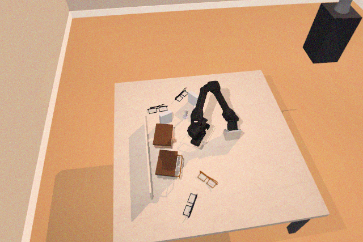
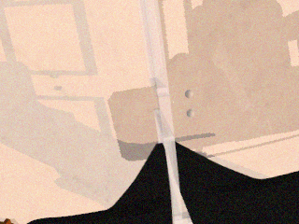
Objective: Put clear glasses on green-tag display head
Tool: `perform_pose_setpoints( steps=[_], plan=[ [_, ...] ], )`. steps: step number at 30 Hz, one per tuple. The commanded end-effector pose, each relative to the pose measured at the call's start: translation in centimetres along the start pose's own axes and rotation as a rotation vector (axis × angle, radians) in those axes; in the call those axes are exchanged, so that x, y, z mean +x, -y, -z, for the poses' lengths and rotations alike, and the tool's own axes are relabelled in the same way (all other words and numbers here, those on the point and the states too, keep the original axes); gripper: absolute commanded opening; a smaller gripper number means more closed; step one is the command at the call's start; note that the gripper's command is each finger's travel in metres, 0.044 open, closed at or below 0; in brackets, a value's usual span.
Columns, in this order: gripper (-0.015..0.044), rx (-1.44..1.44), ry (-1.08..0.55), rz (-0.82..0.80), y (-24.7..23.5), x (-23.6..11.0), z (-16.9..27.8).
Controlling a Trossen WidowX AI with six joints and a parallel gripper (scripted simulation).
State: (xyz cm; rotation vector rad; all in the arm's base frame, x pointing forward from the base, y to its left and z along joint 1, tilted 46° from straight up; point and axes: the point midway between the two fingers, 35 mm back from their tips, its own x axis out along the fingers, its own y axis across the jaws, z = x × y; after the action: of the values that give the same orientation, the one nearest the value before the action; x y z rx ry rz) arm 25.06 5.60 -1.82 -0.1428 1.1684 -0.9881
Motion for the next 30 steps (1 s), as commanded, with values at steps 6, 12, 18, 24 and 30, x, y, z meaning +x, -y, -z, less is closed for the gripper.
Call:
perform_pose_setpoints(
  steps=[6, 12, 18, 24, 30],
  plan=[
    [0.0, 0.006, 0.002, -0.012, -0.3, -5.7, 0.0],
    [0.0, 0.006, 0.003, -0.009, -0.1, -7.2, 0.3],
    [0.0, -0.071, 0.019, -0.034, 0.4, -7.9, 0.0],
    [0.0, -0.254, 0.064, -0.088, 1.7, -9.5, -0.7],
    [0.0, -0.437, 0.119, -0.134, 3.2, -11.0, -1.2]
  ],
)
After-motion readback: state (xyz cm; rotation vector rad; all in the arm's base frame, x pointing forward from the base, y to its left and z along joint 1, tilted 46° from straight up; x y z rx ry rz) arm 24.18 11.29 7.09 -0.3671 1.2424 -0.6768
